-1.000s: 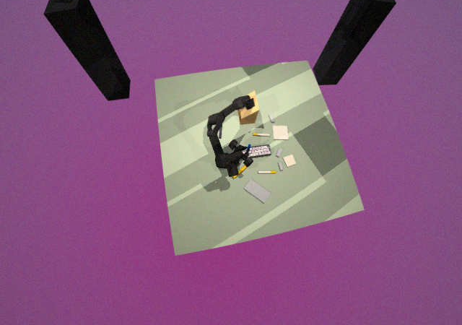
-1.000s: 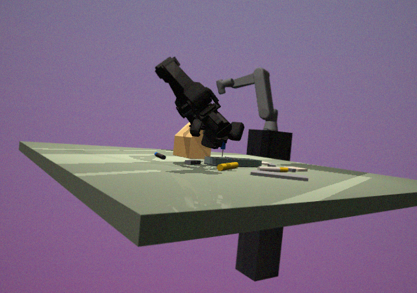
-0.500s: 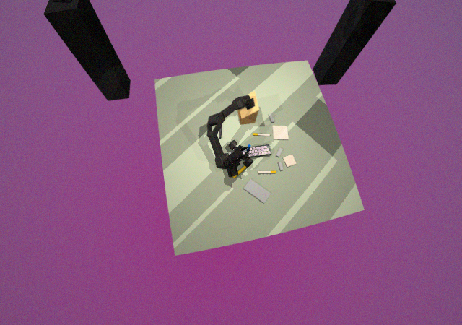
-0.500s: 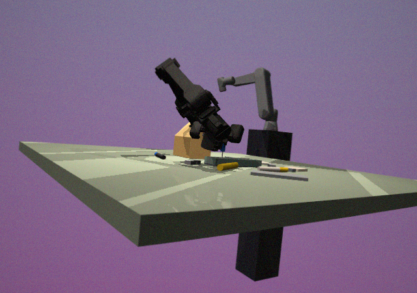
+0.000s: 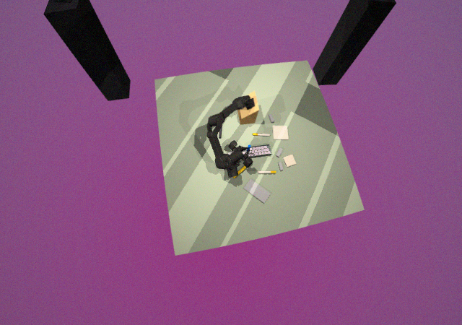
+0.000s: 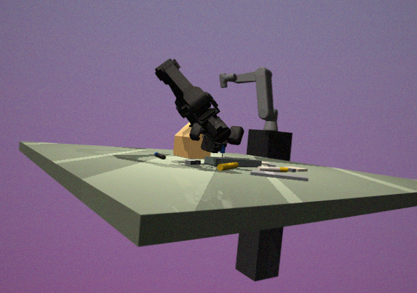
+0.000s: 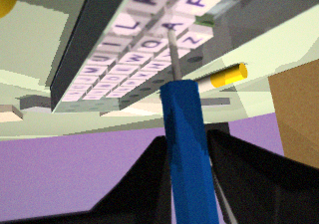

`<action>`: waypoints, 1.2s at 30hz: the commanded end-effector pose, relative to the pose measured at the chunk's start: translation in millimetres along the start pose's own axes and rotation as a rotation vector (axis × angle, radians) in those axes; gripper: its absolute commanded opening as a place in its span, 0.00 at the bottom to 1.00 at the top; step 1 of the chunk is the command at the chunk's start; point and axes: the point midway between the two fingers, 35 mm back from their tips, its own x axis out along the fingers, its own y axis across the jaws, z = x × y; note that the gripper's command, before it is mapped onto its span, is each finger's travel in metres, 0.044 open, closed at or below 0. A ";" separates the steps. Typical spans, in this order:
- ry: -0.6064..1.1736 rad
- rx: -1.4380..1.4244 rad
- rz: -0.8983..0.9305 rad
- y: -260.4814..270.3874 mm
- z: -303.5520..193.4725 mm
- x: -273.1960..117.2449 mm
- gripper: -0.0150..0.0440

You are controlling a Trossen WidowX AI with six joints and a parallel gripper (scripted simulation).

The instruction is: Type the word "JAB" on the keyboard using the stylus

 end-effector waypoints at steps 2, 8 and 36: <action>-0.005 -0.006 0.000 0.4 2.7 1.0 0.39; -0.005 -0.006 0.000 0.4 4.8 2.2 0.39; -0.010 -0.012 0.001 -0.2 -25.7 -15.2 0.39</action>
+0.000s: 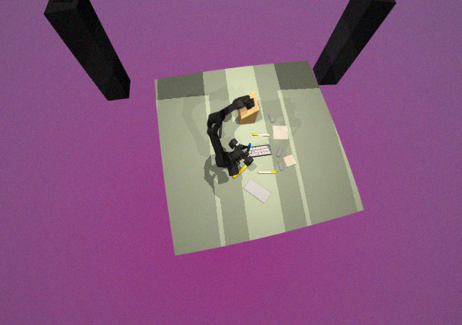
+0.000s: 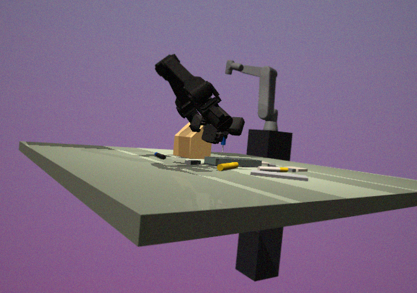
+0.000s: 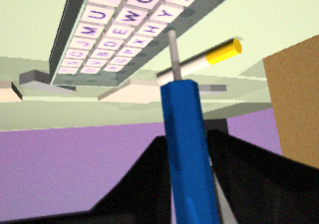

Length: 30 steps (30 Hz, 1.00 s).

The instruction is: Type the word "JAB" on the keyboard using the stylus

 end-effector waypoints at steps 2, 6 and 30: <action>-0.001 -0.001 0.000 0.4 -0.1 0.0 0.36; 0.000 -0.001 0.001 8.8 -5.9 9.1 0.25; 0.009 0.003 0.000 53.0 -33.3 83.5 0.25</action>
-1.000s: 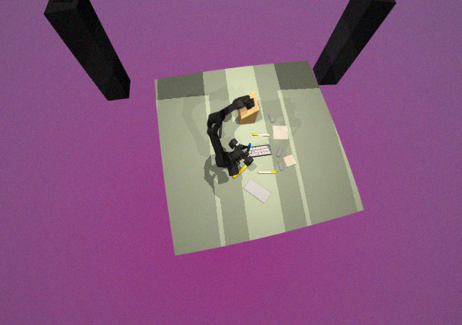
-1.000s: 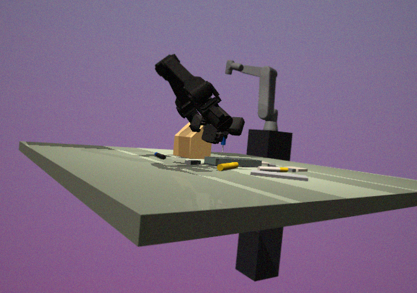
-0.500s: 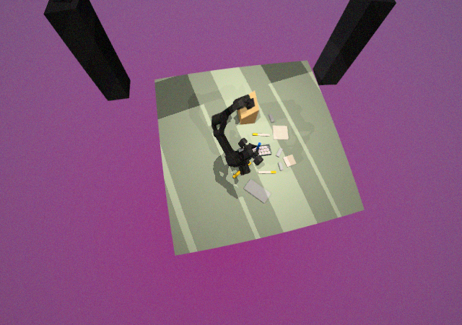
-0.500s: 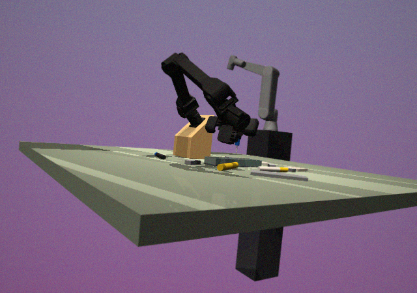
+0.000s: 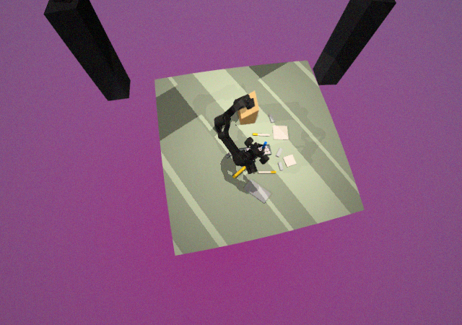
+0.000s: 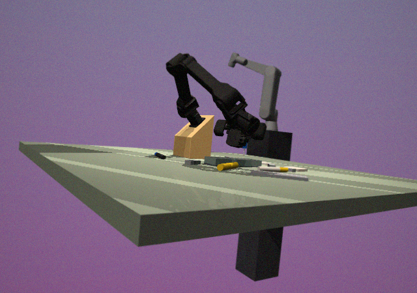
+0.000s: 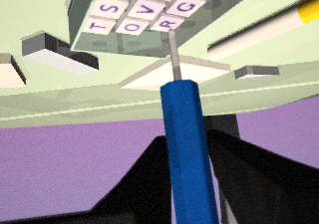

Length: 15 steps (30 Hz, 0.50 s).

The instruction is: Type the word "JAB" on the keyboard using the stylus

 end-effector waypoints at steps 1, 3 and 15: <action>-0.003 -0.006 -0.003 0.7 5.4 4.3 0.25; -0.003 -0.006 -0.003 0.7 5.4 4.3 0.25; -0.003 -0.006 -0.002 2.7 8.8 5.7 0.39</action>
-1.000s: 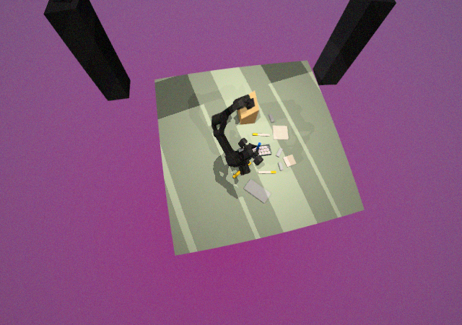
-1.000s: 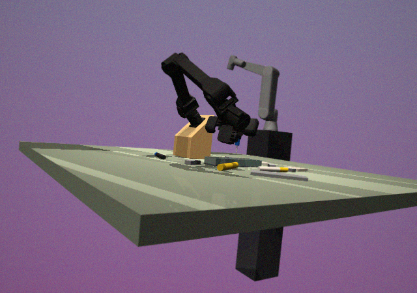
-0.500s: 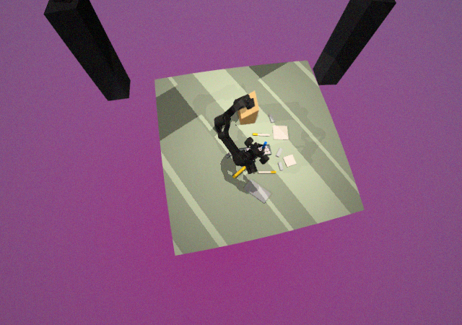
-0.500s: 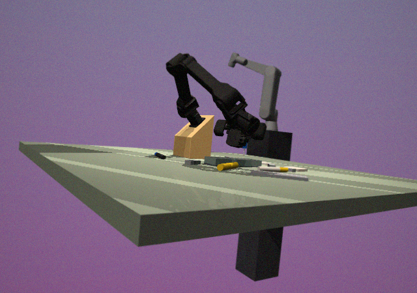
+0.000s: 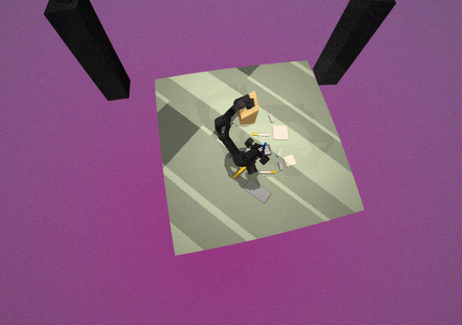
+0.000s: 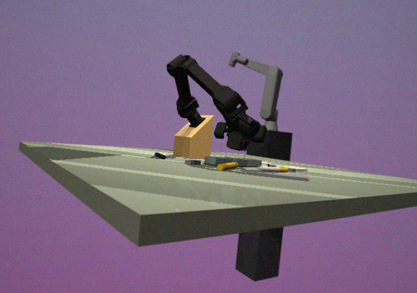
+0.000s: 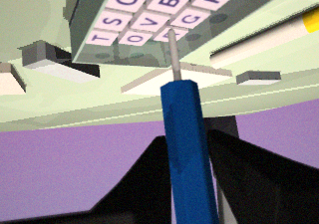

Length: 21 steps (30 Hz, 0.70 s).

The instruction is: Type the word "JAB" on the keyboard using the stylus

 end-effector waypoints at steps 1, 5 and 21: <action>-0.005 -0.006 0.002 1.0 2.3 0.4 0.39; -0.005 -0.006 0.002 1.0 4.4 1.6 0.39; -0.005 -0.006 0.002 1.0 10.7 5.2 0.39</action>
